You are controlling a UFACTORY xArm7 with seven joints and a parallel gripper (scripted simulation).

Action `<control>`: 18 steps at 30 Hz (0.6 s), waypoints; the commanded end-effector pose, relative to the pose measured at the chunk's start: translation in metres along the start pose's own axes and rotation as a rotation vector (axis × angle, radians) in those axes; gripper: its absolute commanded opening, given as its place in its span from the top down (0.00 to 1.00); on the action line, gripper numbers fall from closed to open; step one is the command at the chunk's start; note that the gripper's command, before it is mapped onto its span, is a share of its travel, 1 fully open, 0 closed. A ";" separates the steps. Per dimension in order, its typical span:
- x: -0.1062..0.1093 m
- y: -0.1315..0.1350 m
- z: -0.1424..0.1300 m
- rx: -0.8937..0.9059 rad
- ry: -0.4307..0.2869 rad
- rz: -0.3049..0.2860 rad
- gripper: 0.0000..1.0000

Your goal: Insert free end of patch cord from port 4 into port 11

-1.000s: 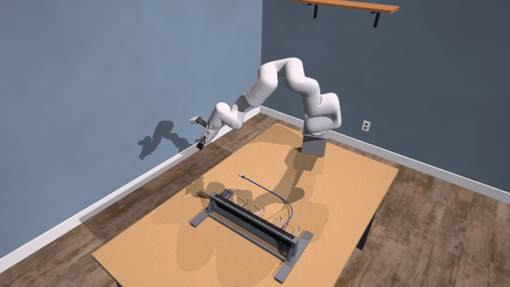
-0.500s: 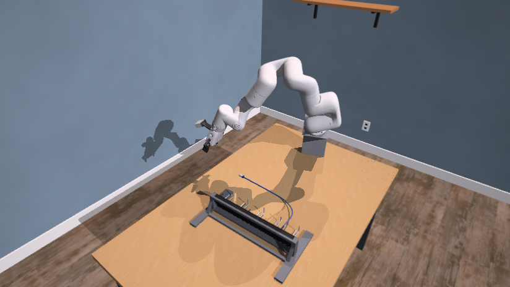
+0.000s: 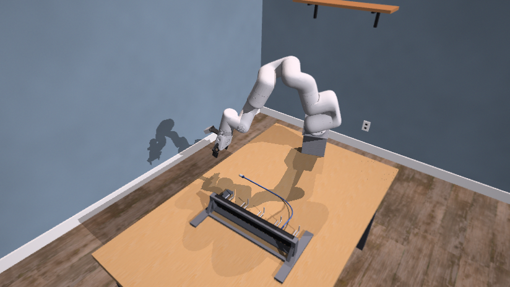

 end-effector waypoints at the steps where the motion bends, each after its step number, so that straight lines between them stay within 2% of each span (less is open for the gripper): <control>1: -0.004 0.006 -0.001 -0.009 -0.011 -0.001 0.00; 5: -0.004 0.006 -0.001 -0.009 -0.011 -0.001 0.00; 6: -0.022 0.031 -0.023 -0.041 -0.087 -0.027 0.00; 9: -0.025 0.036 -0.027 -0.046 -0.100 -0.031 0.00; 11: -0.033 0.048 -0.039 -0.061 -0.138 -0.044 0.00; 13: -0.033 0.048 -0.039 -0.061 -0.138 -0.044 0.00; 14: -0.042 0.063 -0.055 -0.080 -0.187 -0.060 0.00; 18: -0.051 0.077 -0.073 -0.098 -0.239 -0.075 0.00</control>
Point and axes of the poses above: the point where the finger pads meet when closed, its own x axis back along the fingers, its own y axis across the jaws, z = x × y, the point moved 8 cm from there along x, back along the fingers, and after that the axes turned 14 degrees about -x, right-handed, at the moved point
